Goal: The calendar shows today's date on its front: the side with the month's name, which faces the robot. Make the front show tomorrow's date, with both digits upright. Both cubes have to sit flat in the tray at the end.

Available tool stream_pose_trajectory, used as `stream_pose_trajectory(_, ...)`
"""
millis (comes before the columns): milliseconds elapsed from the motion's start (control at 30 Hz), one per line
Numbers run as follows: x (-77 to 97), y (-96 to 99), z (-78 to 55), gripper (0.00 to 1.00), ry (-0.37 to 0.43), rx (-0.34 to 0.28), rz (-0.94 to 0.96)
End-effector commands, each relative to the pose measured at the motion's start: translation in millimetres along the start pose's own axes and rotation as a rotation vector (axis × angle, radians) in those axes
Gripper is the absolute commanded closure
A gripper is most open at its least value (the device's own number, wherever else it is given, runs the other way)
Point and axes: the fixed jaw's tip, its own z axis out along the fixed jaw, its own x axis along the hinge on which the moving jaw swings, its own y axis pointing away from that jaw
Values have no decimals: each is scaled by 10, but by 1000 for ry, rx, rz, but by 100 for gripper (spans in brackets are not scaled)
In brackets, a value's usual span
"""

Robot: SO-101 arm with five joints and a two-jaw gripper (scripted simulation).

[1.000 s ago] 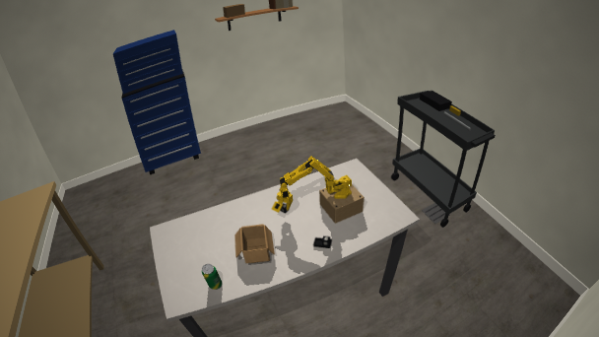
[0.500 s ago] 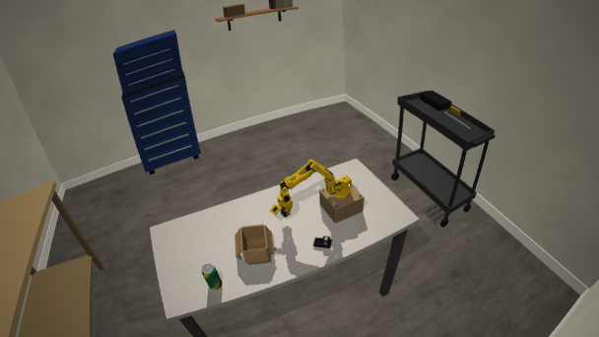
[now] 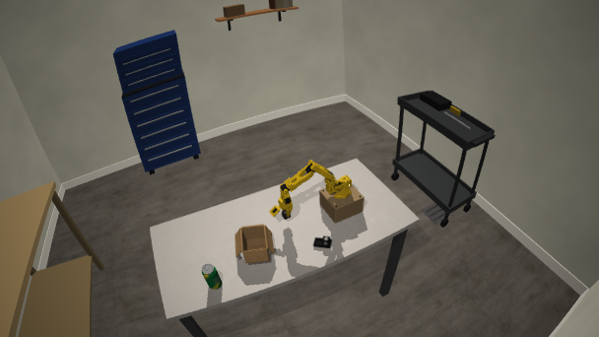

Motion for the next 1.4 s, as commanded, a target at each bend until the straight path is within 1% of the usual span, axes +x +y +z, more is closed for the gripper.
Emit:
stream_pose_trajectory(0, -5, 38, 3, 100, 8, -3, 14)
stream_pose_trajectory(500, -12, 57, 4, 100, 8, -3, 31)
stream_pose_trajectory(533, 2, 109, -5, 100, 23, -5, 34)
stream_pose_trajectory(1100, 2, 109, -5, 100, 23, -5, 34)
stream_pose_trajectory(1367, 3, 109, 36, 100, 23, -5, 34)
